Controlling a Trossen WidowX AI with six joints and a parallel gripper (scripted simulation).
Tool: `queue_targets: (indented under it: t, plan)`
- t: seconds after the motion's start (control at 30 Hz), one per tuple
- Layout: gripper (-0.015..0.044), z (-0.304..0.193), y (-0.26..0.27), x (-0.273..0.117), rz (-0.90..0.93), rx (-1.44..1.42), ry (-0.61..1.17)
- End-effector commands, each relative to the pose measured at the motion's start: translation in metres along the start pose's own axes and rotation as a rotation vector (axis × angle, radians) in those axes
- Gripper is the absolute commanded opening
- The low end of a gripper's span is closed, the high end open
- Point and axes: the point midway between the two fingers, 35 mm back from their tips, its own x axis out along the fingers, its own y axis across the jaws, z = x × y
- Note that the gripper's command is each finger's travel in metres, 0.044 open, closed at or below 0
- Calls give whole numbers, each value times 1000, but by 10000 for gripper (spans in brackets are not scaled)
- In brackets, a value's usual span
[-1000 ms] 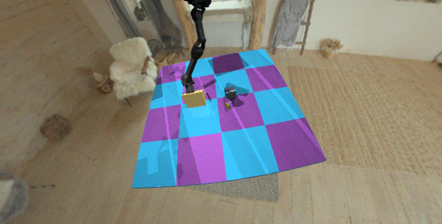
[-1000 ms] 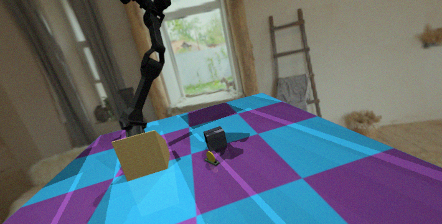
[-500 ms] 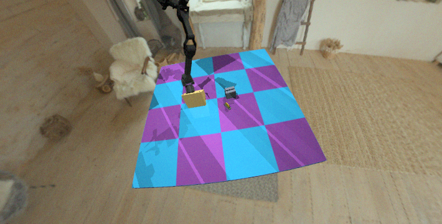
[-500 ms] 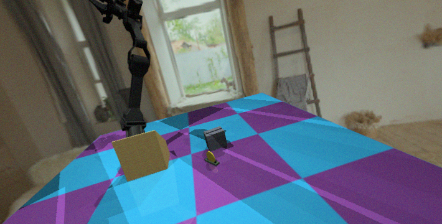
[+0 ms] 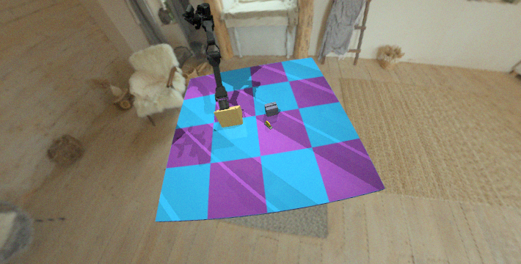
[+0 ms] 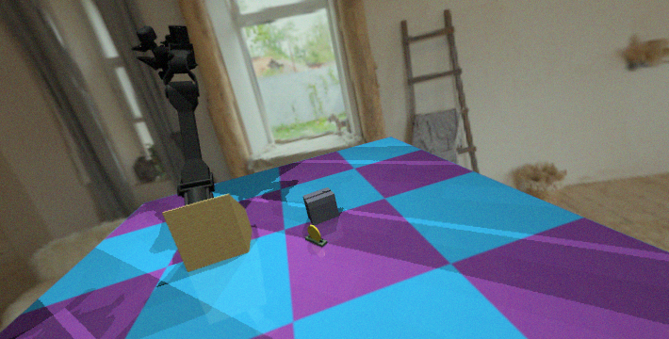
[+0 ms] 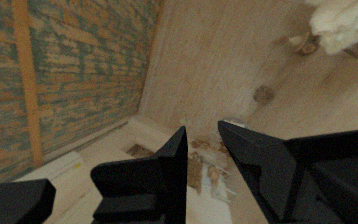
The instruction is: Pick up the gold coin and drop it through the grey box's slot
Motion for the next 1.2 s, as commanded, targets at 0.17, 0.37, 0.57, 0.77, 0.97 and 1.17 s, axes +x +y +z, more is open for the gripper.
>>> queue_targets:
  t: [0.17, 0.37, 0.57, 0.77, 0.97, 1.17]
  plan:
    - [161, 14, -129, -20, -340, 42, -79]
    - [161, 23, -206, -63, -573, 52, -146]
    - [161, 29, -277, -131, -806, 96, -219]
    - [161, 31, -323, -211, -1023, 118, -301]
    - [161, 18, -358, -310, -1247, 213, -386]
    - [161, -9, -368, -416, -1459, 325, -485]
